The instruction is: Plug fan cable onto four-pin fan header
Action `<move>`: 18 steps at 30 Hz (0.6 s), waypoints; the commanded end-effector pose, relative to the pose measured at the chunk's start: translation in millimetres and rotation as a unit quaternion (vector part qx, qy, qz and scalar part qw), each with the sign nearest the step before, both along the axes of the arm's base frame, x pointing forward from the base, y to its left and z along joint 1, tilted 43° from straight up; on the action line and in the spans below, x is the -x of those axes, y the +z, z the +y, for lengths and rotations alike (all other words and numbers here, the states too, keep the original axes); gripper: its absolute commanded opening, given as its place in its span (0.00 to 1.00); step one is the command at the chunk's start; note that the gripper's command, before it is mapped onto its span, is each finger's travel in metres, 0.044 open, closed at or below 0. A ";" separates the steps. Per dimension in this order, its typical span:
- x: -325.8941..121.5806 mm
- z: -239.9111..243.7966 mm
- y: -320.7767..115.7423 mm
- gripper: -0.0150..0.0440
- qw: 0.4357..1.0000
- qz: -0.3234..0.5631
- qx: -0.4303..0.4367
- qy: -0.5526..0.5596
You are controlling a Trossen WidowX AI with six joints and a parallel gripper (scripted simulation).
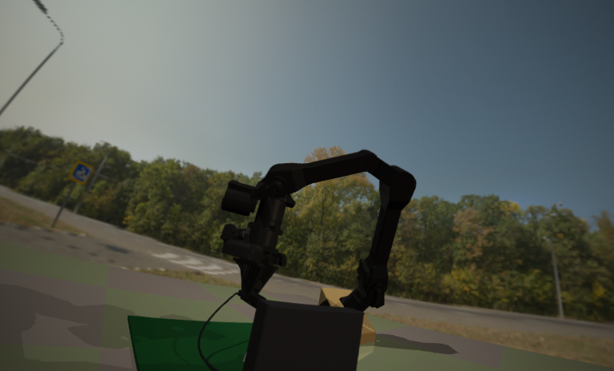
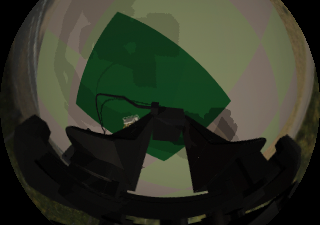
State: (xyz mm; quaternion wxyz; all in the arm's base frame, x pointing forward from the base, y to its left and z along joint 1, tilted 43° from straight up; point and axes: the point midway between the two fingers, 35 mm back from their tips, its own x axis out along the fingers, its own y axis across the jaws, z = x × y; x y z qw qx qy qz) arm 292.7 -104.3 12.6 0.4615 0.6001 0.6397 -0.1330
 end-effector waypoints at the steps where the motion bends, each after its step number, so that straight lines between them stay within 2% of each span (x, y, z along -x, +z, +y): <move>1: 3.5 6.1 -5.0 0.25 1.000 0.013 0.017 0.008; 18: 10.0 19.1 -24.4 0.25 0.990 0.052 0.128 0.027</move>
